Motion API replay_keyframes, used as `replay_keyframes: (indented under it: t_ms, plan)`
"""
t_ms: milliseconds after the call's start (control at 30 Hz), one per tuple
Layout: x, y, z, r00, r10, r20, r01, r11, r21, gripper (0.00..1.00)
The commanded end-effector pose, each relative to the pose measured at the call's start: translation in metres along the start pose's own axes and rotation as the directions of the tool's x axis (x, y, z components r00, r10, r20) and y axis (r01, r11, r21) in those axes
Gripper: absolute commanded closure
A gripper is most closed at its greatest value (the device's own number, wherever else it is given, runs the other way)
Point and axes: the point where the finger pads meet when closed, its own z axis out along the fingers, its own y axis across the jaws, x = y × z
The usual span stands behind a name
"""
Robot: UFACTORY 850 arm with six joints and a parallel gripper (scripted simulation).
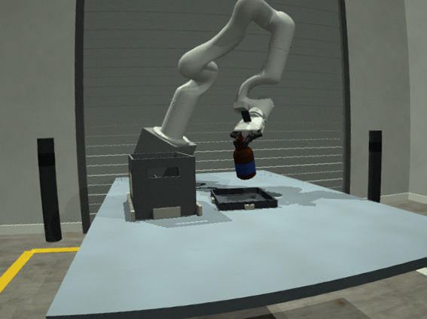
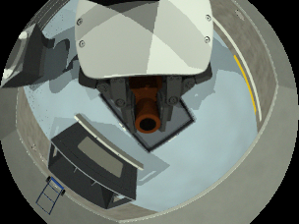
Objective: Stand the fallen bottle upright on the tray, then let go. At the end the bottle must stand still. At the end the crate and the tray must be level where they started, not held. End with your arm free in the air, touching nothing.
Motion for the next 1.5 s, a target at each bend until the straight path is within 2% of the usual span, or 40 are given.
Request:
replay_keyframes:
  t_ms: [0,1467]
  plan:
    - [0.0015,-0.0016,0.0018,1.000,0.001,-0.001,-0.001,1.000,0.001,1.00]
    - [-0.0015,-0.0023,0.0048,1.000,0.001,-0.001,-0.001,1.000,0.001,1.00]
